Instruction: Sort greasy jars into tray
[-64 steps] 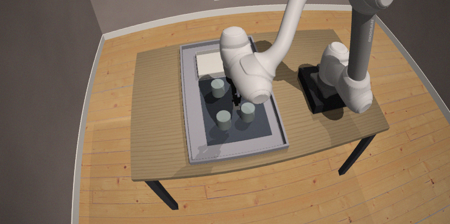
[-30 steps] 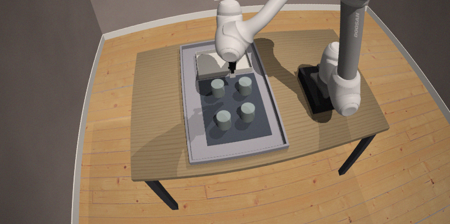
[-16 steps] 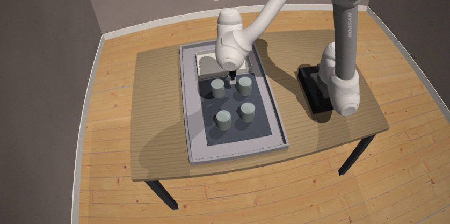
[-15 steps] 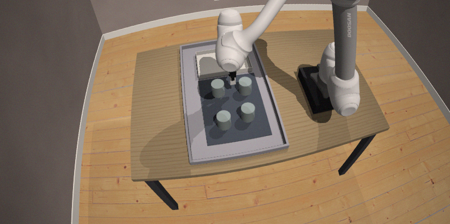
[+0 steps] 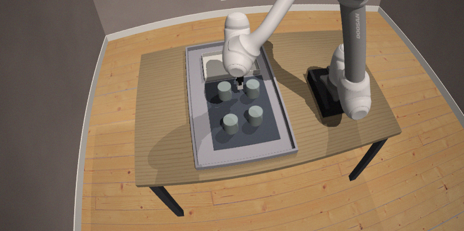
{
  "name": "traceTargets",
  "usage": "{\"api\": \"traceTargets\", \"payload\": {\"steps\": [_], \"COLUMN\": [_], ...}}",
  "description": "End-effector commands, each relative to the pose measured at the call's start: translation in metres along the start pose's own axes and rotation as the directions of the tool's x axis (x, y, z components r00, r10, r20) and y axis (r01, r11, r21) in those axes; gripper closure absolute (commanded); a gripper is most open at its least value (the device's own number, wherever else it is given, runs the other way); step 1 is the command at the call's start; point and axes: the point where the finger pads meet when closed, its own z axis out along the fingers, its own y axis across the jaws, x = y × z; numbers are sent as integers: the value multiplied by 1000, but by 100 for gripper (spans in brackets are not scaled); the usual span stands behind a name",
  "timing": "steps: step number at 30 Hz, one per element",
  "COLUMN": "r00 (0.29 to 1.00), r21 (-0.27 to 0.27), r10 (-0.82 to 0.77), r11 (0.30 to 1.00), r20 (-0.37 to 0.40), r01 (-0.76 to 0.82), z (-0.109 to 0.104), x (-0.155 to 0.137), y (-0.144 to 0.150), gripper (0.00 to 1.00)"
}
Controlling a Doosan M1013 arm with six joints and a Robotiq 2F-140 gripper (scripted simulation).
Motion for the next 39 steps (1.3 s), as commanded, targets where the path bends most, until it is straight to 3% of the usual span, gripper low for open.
{"api": "traceTargets", "payload": {"steps": [1,39], "r00": [1000,1000], "r21": [6,6], "r10": [-12,-12], "r11": [1000,1000], "r20": [-2,-2], "r01": [12,12], "z": [2,2], "x": [2,6], "y": [-3,-3], "gripper": [100,100]}}
